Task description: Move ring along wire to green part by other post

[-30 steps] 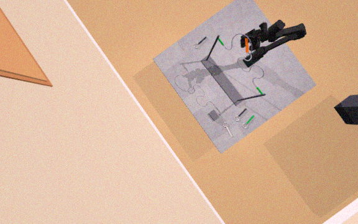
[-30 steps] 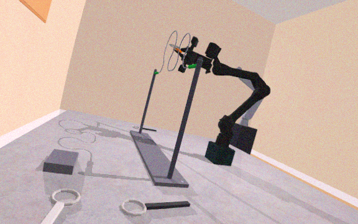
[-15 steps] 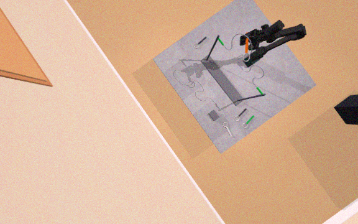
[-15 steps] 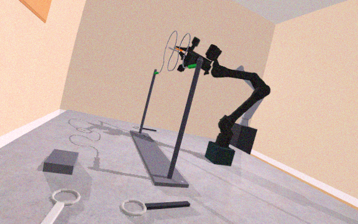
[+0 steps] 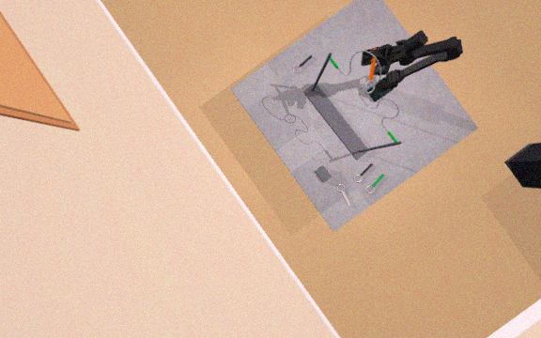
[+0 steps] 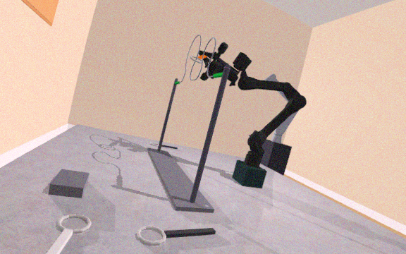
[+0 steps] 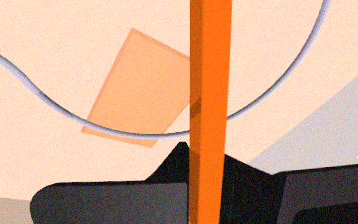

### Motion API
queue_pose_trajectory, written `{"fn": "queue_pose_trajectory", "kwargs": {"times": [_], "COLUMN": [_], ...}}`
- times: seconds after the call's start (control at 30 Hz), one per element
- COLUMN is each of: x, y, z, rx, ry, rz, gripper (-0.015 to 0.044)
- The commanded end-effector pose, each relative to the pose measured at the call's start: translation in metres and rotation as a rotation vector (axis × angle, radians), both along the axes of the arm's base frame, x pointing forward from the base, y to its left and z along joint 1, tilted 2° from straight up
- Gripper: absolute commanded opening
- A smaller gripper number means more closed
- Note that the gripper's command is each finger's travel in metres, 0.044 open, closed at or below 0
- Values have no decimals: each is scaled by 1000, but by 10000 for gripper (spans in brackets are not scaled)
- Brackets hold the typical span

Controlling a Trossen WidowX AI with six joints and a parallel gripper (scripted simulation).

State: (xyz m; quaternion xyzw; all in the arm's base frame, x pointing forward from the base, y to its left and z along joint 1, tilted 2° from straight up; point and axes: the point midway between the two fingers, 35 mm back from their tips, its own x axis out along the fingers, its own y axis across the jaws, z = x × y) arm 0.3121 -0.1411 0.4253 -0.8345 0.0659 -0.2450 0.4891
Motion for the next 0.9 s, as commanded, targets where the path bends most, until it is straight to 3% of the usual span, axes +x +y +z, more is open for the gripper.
{"fn": "queue_pose_trajectory", "kwargs": {"times": [0.0,0.43,0.87], "x": [1,1,2], "y": [0,-5,-20], "z": [-2,-8,-30], "rx": [-40,-93,33], "ry": [4,2,5], "rz": [0,-2,-3], "gripper": [-150,-150,-150]}}
